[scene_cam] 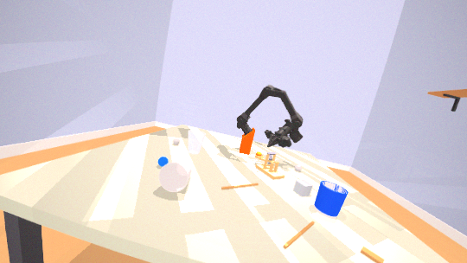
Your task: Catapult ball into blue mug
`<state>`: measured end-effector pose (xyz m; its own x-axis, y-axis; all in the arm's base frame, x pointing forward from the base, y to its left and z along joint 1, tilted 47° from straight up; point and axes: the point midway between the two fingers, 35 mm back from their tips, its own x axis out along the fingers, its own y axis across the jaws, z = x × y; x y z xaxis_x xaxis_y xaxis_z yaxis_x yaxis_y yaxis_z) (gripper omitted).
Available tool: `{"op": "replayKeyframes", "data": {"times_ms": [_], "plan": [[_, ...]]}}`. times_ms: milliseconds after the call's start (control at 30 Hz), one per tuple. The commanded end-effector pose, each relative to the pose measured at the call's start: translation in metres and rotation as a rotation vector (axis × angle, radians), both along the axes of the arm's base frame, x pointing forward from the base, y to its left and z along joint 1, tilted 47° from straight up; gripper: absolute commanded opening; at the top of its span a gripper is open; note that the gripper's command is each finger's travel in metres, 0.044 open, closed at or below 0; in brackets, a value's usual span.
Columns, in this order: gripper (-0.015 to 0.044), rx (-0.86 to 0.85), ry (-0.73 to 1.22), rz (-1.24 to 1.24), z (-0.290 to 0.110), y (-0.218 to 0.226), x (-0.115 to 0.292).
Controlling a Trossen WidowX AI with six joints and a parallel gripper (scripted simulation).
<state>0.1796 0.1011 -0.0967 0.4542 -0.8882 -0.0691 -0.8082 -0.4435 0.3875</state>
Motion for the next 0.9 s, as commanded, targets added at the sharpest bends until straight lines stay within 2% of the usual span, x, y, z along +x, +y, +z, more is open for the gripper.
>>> {"op": "replayKeyframes", "data": {"times_ms": [0,867], "plan": [[0.0,-0.002,0.003,0.003,-0.005,-0.005,0.002],[0.0,-0.004,0.001,0.003,-0.035,-0.036,0.006]]}}
